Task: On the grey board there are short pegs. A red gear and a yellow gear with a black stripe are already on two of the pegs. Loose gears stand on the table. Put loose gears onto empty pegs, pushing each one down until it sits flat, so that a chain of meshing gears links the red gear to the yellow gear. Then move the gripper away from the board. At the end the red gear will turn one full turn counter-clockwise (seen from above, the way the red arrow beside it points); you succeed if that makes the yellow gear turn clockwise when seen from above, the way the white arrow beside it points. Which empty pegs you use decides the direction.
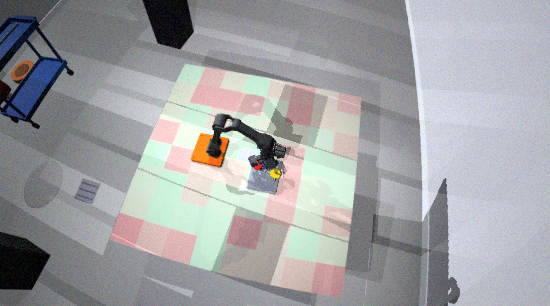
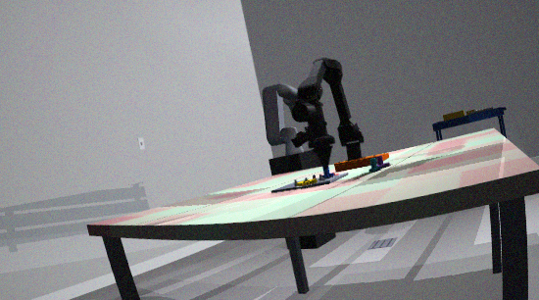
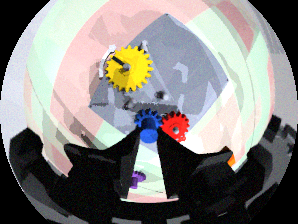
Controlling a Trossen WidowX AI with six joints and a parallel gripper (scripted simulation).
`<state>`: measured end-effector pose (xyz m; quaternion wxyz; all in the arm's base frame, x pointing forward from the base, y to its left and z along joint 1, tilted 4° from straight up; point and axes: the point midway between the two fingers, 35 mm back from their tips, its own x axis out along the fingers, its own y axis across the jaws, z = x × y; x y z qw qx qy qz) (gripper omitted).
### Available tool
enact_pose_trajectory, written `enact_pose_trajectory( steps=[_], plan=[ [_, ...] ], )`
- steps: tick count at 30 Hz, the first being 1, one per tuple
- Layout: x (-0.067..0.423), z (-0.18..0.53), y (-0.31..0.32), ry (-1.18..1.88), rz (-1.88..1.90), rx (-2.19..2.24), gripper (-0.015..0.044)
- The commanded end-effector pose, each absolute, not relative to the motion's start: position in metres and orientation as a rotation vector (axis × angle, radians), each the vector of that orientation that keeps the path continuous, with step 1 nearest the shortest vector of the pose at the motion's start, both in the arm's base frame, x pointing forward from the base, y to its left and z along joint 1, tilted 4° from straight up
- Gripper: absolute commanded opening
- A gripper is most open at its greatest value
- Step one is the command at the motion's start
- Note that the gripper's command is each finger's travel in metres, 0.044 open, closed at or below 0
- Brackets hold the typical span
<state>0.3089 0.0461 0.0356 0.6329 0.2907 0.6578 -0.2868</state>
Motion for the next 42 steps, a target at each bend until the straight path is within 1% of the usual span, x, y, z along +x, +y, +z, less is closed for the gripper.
enact_pose_trajectory(
  steps=[1,7,12,29,34,35,42],
  plan=[
    [0.308,0.034,0.046,1.481,-0.731,0.737,0.0000],
    [0.309,0.033,0.045,1.438,-0.845,0.847,0.0000],
    [0.309,0.033,0.046,1.447,-0.822,0.826,0.0000],
    [0.308,0.032,0.045,1.548,-0.492,0.507,0.0000],
    [0.308,0.034,0.046,1.538,-0.533,0.547,0.0131],
    [0.308,0.034,0.046,1.535,-0.547,0.561,0.0140],
    [0.310,0.053,0.046,1.519,-0.605,0.616,0.0140]
  ],
)
